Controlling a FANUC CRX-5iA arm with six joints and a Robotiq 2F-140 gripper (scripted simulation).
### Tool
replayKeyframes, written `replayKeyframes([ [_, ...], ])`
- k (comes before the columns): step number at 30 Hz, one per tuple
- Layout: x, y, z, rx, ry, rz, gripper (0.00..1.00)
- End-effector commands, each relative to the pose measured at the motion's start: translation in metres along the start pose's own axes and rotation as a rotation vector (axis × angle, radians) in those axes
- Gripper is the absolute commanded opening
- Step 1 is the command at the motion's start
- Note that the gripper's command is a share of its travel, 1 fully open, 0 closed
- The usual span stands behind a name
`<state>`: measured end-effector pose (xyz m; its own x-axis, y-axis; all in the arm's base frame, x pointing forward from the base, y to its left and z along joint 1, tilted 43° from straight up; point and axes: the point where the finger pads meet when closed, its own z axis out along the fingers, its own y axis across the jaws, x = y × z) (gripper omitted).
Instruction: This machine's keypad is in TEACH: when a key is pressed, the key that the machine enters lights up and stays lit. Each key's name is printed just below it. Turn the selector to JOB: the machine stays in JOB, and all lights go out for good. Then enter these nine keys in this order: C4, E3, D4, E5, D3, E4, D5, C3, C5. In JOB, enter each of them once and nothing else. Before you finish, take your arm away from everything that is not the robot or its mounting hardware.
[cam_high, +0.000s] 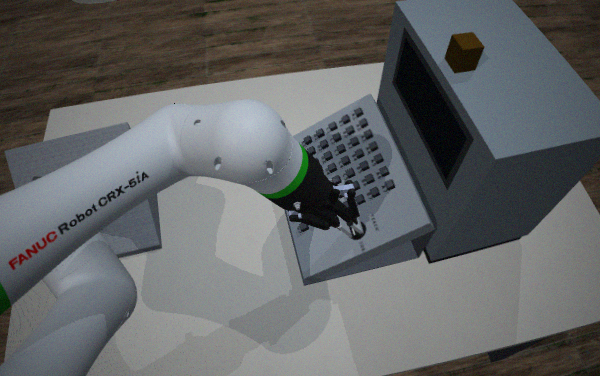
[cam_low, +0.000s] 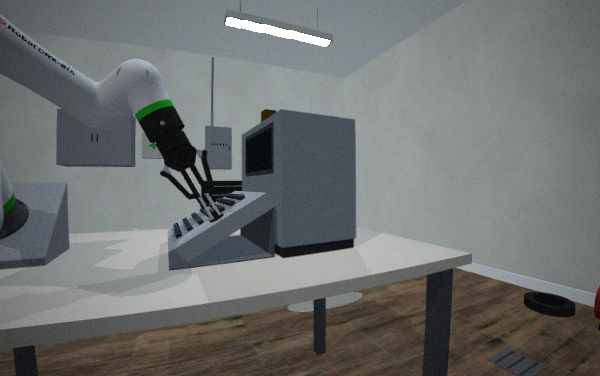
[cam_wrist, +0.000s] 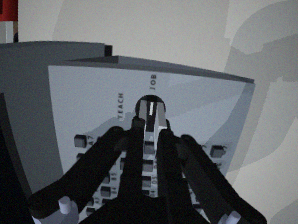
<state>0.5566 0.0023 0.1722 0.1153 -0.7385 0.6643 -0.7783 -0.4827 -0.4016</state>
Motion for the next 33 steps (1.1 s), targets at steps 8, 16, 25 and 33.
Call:
replayKeyframes([
  [8,0.0003,0.0,-0.0001,-0.001,-0.001,0.006,0.0],
  [16,0.0003,0.0,-0.0001,-0.001,-0.001,0.006,0.0],
  [25,0.0003,0.0,-0.0001,-0.001,-0.001,0.006,0.33],
  [33,0.0003,0.0,-0.0001,-0.001,-0.001,0.006,0.33],
])
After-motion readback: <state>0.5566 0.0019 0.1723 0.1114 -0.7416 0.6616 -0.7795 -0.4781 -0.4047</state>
